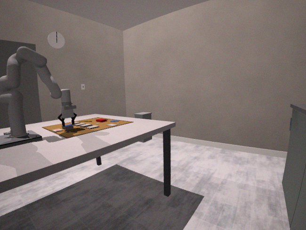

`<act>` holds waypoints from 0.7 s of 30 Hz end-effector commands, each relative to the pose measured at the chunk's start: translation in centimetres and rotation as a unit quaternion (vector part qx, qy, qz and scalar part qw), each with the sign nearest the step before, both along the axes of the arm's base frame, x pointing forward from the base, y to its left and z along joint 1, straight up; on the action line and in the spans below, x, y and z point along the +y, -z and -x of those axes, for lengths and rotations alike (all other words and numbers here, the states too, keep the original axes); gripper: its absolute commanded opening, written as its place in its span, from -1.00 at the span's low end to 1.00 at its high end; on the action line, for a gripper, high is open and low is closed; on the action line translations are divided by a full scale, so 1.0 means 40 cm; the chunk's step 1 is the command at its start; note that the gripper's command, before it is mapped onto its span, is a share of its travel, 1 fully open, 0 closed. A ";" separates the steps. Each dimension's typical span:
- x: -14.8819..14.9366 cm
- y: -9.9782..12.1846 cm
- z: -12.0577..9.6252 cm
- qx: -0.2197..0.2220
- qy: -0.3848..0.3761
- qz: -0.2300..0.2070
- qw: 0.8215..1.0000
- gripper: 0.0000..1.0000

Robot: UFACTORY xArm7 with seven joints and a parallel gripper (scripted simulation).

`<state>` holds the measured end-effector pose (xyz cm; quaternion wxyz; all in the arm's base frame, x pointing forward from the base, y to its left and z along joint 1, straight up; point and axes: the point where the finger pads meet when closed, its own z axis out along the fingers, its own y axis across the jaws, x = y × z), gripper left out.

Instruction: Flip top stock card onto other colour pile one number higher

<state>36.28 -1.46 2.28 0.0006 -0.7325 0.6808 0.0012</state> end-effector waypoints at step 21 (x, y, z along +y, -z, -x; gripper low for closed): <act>-0.108 -0.158 -0.006 -0.001 0.001 -0.002 1.000 0.73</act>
